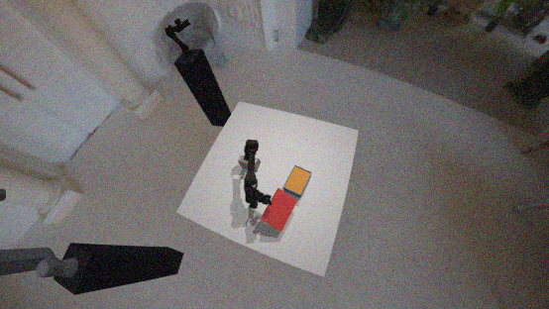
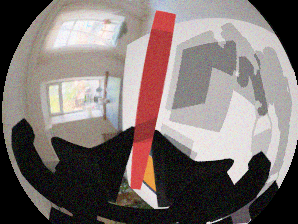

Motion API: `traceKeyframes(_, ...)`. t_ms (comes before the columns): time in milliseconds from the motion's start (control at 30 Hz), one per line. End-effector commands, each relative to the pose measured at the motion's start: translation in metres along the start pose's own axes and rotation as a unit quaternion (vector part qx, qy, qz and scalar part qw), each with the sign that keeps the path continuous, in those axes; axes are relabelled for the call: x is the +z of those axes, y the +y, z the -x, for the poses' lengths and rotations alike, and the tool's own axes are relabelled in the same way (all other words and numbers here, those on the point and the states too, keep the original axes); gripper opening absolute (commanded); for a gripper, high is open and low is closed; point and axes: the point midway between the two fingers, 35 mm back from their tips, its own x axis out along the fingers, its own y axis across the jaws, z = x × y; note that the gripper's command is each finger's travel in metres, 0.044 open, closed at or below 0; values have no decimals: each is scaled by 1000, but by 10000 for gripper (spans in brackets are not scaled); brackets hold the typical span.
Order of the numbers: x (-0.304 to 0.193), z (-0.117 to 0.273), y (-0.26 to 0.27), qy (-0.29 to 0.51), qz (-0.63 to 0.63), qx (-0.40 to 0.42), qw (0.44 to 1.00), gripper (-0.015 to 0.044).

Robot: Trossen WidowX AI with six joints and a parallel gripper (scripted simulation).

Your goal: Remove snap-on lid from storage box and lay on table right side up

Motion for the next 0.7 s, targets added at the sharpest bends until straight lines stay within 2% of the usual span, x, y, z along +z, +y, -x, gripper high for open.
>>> traceKeyframes(0,0,-1,-1,1,5,4,1000,0)
traceKeyframes(667,0,-14,-18,2,5,4,1000,0)
